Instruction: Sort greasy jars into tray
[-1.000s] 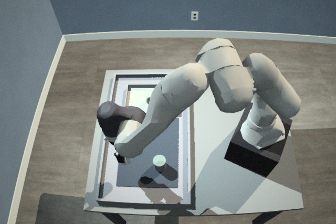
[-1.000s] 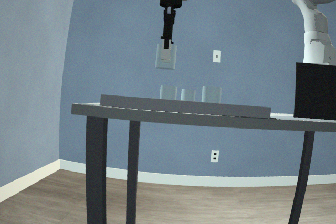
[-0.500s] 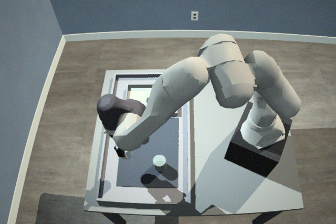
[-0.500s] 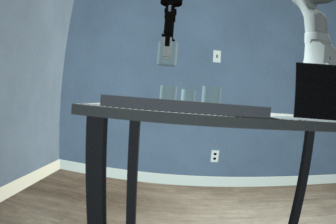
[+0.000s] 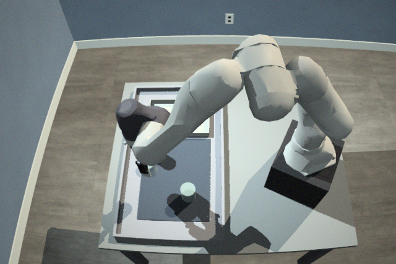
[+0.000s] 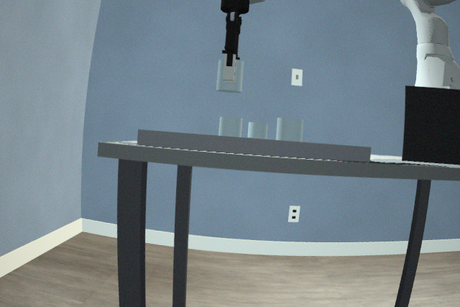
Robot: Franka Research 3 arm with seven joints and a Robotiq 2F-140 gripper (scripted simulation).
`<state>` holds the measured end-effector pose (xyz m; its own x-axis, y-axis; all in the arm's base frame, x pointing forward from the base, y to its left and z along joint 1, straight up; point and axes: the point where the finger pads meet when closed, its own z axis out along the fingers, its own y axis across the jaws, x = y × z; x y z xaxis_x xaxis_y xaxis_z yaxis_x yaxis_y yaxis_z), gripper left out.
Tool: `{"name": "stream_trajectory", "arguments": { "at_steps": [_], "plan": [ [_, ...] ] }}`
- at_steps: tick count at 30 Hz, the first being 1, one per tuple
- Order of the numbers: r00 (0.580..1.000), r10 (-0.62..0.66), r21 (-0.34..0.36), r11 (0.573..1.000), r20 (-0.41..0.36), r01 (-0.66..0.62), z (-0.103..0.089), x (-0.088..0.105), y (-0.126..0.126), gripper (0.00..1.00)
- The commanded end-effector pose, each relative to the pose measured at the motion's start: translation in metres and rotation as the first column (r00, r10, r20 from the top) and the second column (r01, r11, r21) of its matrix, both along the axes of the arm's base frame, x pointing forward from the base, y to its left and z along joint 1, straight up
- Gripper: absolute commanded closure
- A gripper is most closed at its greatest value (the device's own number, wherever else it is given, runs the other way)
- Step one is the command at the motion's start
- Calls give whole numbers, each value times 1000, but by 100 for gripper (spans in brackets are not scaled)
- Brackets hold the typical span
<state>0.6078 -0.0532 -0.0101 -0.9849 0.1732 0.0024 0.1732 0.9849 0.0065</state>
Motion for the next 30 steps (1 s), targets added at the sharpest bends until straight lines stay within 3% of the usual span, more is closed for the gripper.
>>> {"name": "stream_trajectory", "arguments": {
  "at_steps": [1,30],
  "plan": [
    [1000,31,-1,1000,6,-31,2,0,-11,100],
    [1000,31,-1,1000,6,-31,1,-10,-93,100]
  ]
}}
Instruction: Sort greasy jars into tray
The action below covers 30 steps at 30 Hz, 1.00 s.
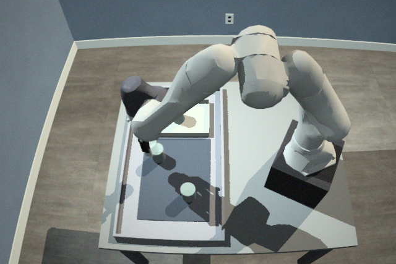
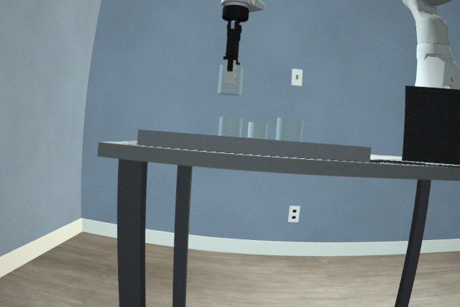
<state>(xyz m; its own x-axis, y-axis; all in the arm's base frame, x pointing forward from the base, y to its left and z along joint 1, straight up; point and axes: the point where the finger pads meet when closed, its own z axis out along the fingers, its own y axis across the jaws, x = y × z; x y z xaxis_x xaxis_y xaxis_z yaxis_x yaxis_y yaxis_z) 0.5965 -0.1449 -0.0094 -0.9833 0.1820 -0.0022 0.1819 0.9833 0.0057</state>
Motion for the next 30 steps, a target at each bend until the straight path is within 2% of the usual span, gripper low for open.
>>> {"name": "stream_trajectory", "arguments": {
  "at_steps": [1,30],
  "plan": [
    [999,40,1,999,1,-40,0,1,-5,100],
    [999,40,1,999,1,-40,0,-10,-93,100]
  ]
}}
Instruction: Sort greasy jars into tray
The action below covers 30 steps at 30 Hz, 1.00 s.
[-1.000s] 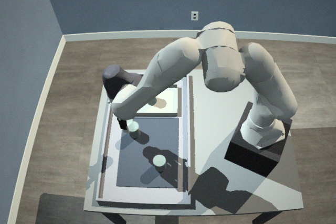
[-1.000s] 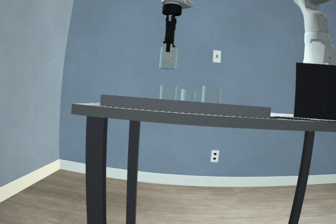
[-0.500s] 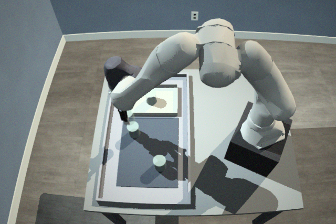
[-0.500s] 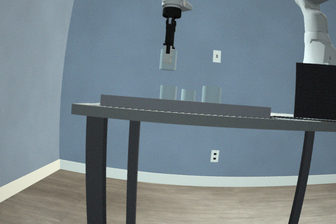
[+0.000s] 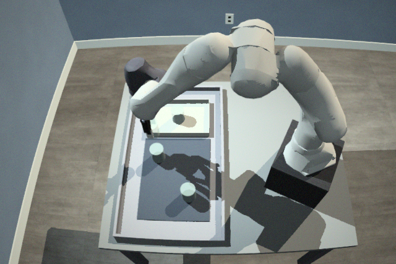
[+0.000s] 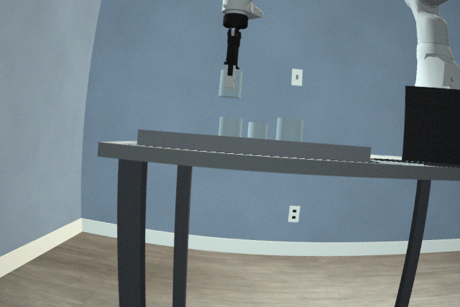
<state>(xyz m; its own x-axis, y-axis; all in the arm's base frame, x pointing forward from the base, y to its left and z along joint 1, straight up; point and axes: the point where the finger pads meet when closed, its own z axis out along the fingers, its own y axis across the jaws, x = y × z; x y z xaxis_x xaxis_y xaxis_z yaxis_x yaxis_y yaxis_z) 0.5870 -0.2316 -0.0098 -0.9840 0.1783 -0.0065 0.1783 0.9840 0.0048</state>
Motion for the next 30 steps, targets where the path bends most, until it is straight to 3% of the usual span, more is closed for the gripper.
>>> {"name": "stream_trajectory", "arguments": {
  "at_steps": [1,30],
  "plan": [
    [999,36,2,999,-3,-36,0,-1,-10,100],
    [999,36,2,999,-3,-36,0,-12,-92,100]
  ]
}}
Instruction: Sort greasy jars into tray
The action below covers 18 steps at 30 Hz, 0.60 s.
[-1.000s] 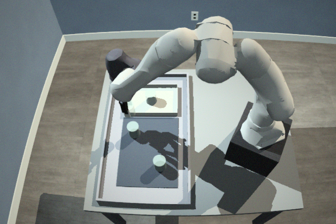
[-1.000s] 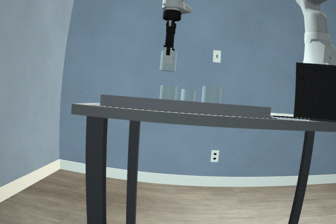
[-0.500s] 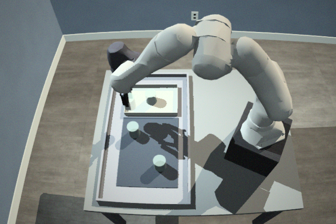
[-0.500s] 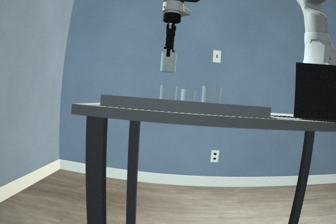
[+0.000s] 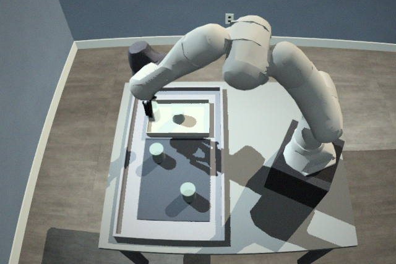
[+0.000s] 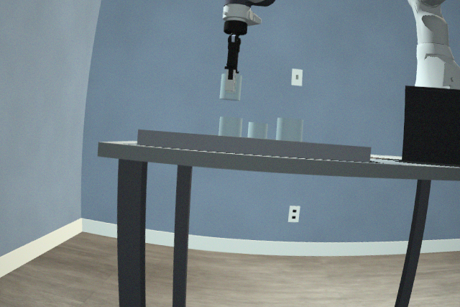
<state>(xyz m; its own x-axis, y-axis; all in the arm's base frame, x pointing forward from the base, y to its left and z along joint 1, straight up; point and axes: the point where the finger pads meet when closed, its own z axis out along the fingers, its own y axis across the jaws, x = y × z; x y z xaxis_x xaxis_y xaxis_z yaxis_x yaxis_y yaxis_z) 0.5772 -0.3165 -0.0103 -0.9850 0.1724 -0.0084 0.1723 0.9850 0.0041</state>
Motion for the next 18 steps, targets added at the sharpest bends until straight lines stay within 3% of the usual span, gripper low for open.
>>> {"name": "stream_trajectory", "arguments": {
  "at_steps": [1,18],
  "plan": [
    [1000,30,3,1000,-4,-30,0,-2,-11,100],
    [1000,30,3,1000,-4,-30,0,-9,-60,100]
  ]
}}
